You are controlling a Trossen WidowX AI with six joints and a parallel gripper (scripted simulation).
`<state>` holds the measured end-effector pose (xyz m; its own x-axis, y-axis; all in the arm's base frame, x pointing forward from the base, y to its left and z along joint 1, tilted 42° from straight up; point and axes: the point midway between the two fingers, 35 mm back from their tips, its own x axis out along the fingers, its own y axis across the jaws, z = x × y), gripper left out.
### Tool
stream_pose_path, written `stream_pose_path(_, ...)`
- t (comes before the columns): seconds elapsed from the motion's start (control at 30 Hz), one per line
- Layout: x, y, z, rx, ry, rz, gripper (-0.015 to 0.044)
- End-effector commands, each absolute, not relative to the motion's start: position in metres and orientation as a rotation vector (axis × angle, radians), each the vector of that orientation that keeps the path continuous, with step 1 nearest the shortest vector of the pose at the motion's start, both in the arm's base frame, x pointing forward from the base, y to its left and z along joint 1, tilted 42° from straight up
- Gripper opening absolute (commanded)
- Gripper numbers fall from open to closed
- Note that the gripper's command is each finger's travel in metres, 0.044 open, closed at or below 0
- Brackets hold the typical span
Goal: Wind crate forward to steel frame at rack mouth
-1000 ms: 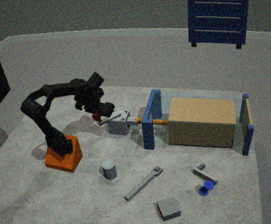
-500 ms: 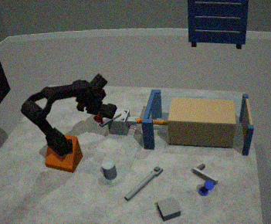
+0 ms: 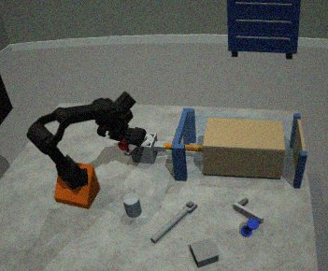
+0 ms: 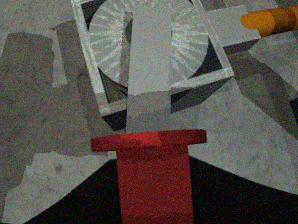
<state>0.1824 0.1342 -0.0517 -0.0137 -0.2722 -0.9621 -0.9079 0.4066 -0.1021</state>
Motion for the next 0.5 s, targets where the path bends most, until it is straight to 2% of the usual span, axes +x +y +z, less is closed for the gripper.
stream_pose_path(0.0,0.193,0.127,-0.051,-1.108,1.531,0.68,0.0)
stream_pose_path(0.47,0.21,0.122,-0.051,-1.109,1.53,0.679,0.0)
